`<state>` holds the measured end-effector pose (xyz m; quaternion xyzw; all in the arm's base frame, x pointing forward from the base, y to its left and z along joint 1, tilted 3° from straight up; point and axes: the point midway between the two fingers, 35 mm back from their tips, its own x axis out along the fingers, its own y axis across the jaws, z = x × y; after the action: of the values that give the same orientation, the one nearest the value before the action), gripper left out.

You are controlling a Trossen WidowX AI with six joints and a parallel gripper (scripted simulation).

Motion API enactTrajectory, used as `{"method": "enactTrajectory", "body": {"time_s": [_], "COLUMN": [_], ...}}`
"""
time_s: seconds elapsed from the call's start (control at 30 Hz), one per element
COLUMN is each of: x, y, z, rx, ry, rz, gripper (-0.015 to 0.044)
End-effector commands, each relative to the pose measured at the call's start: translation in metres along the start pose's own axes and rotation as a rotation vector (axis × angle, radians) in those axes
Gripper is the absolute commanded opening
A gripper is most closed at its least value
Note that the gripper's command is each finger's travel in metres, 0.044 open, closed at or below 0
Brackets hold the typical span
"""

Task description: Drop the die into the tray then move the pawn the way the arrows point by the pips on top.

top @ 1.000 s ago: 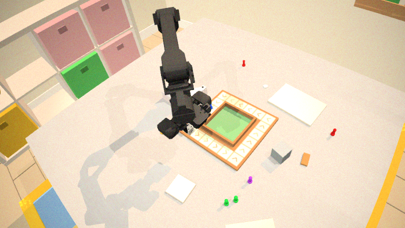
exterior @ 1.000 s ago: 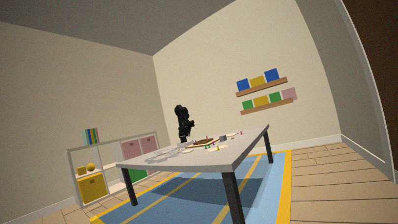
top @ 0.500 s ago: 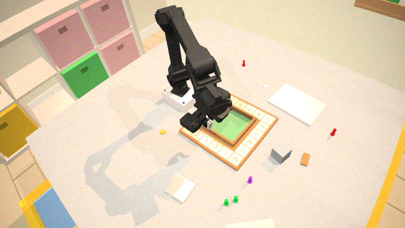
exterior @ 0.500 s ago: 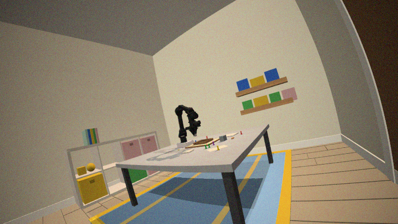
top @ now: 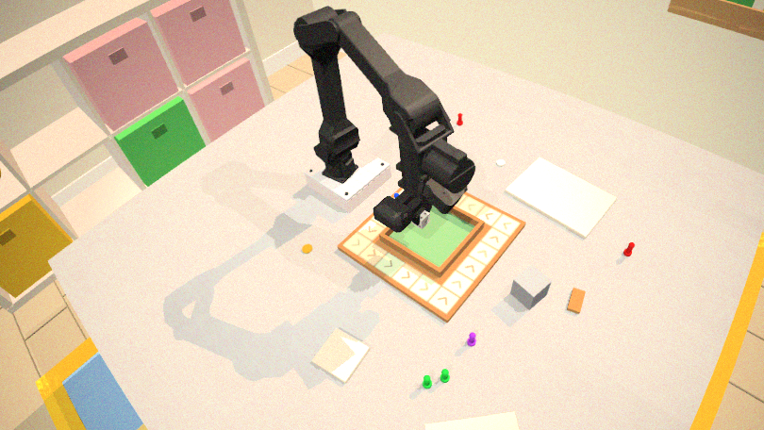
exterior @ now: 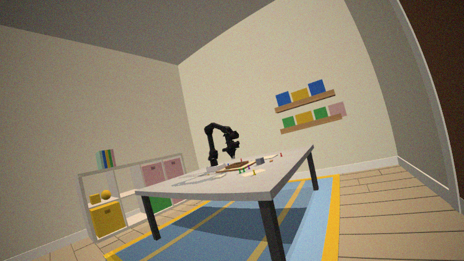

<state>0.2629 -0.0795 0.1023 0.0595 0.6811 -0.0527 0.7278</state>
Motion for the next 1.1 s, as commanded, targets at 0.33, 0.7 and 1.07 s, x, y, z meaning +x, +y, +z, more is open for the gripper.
{"method": "enactTrajectory", "body": {"time_s": [0.33,0.7,1.07], "x": [0.009,0.015,0.016], "y": [0.035,0.033,0.033], "z": [-0.002,0.003,0.004], "rx": [0.001,0.002,-0.001], "ry": [-0.09,-0.463,-0.83], "rz": [0.0,0.002,-0.002], "gripper": [0.0,0.0,0.0]}}
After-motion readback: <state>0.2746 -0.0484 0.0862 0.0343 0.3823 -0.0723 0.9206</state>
